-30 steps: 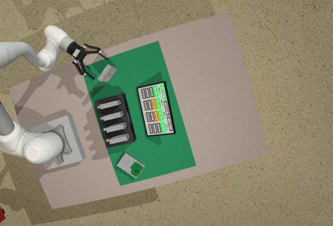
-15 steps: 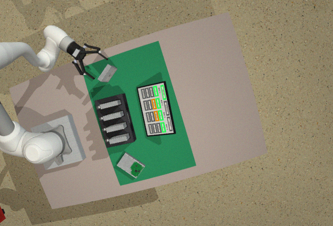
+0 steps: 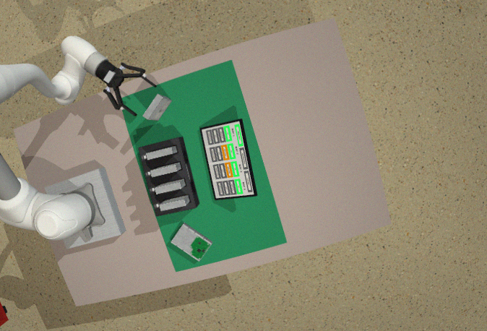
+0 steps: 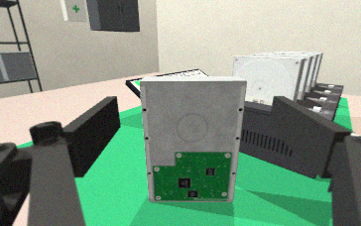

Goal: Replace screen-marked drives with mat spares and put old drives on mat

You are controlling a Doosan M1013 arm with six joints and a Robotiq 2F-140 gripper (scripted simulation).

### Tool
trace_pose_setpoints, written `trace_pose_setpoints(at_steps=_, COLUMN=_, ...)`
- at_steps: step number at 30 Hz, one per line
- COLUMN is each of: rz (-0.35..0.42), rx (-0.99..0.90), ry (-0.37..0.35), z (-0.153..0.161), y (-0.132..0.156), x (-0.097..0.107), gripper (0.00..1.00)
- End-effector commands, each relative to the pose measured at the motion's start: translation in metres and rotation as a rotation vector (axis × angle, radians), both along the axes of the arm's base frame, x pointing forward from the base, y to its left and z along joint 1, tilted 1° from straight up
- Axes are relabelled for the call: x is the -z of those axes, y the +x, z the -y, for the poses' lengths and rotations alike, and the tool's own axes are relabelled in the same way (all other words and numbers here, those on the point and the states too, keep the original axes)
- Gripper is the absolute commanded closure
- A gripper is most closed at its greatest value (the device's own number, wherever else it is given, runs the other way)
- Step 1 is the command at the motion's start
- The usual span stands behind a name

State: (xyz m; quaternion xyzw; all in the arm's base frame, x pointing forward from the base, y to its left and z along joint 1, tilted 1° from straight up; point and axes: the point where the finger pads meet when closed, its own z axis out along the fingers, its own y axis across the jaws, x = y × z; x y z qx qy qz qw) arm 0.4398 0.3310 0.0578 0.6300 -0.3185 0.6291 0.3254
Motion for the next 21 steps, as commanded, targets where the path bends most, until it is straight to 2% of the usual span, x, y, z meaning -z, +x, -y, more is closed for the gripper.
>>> trace_pose_setpoints(at_steps=1, rz=0.000, rx=0.000, ry=0.001, z=0.000, y=0.000, x=-0.009, gripper=0.11)
trace_pose_setpoints(at_steps=6, rz=0.000, rx=0.000, ry=0.001, z=0.000, y=0.000, x=-0.017, gripper=0.11)
trace_pose_setpoints(at_steps=21, rz=0.000, rx=0.000, ry=0.001, z=-0.001, y=0.000, x=-0.063, gripper=0.11)
